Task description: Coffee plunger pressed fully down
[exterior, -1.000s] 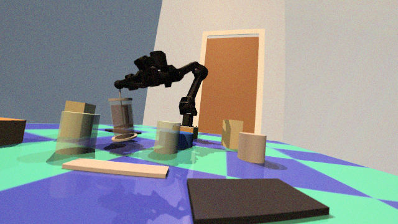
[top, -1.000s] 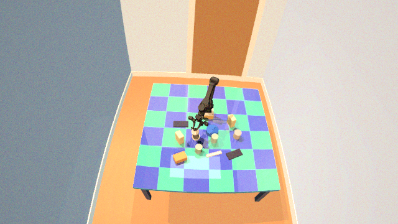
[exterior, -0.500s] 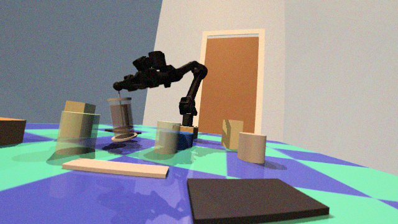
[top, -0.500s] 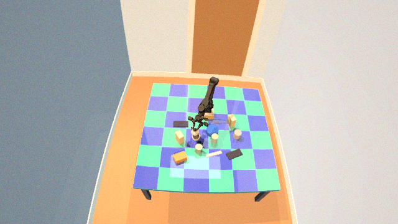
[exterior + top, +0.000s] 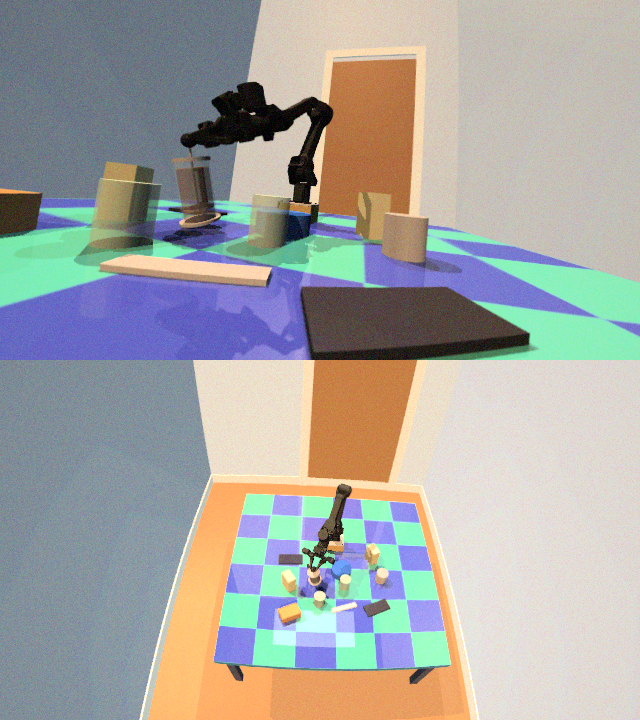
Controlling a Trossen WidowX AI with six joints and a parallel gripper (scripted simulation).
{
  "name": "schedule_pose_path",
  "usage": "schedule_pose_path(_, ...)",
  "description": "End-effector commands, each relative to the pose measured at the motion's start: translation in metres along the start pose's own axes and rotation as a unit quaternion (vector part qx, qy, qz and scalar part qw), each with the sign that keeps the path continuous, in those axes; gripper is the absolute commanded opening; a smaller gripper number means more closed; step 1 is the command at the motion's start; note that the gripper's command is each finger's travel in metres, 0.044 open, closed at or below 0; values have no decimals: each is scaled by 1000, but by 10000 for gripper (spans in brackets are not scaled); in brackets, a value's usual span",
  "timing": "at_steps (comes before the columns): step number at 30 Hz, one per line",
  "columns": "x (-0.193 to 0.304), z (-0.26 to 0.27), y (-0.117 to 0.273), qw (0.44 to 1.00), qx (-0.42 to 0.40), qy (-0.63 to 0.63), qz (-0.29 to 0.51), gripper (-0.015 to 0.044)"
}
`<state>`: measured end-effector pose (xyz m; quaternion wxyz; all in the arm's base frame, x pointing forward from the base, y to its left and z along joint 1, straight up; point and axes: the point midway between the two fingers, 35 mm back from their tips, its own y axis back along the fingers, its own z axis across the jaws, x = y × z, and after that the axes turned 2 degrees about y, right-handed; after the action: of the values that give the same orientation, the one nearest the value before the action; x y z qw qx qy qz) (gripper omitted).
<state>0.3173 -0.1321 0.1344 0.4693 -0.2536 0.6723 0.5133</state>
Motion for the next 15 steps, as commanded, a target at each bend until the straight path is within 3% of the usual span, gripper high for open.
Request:
schedule_pose_path(1, 9, 0, -4, 1000, -1, 3, 16, 113)
schedule_pose_path(15, 8, 0, -6, 1000, -1, 3, 16, 113)
